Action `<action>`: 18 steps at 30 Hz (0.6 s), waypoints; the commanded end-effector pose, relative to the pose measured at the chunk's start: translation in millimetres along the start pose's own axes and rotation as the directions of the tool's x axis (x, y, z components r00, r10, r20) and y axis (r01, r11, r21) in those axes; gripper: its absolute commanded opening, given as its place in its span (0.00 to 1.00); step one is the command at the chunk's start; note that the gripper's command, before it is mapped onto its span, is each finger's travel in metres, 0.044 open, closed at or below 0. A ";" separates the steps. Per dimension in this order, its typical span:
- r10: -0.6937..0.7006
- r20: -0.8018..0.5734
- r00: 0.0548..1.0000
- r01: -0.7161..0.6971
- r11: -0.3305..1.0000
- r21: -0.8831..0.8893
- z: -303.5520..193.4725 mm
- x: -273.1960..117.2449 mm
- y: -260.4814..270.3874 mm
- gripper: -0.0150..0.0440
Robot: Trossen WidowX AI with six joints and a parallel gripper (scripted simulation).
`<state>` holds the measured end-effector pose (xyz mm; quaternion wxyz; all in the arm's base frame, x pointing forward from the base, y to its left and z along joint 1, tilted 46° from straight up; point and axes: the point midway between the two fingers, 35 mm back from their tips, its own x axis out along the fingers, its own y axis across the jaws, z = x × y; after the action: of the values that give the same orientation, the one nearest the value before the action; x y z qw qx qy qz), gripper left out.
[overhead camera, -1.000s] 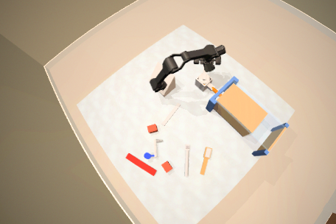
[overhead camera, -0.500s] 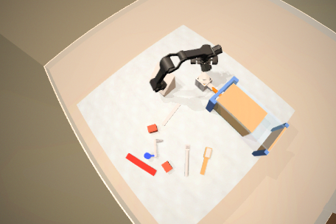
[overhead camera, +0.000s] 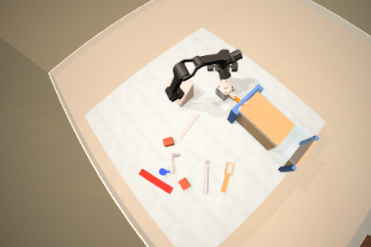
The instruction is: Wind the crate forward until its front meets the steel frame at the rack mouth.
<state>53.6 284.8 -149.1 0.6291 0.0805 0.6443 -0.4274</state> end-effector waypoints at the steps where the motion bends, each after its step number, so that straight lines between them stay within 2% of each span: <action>1: -0.023 0.012 1.000 0.023 1.000 0.012 5.6 0.3 -11.9 0.25; 18: -0.024 0.013 1.000 0.024 1.000 0.012 14.9 -4.2 -29.1 0.25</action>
<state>48.1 271.0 -136.7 0.6268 0.0818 0.6464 -0.4274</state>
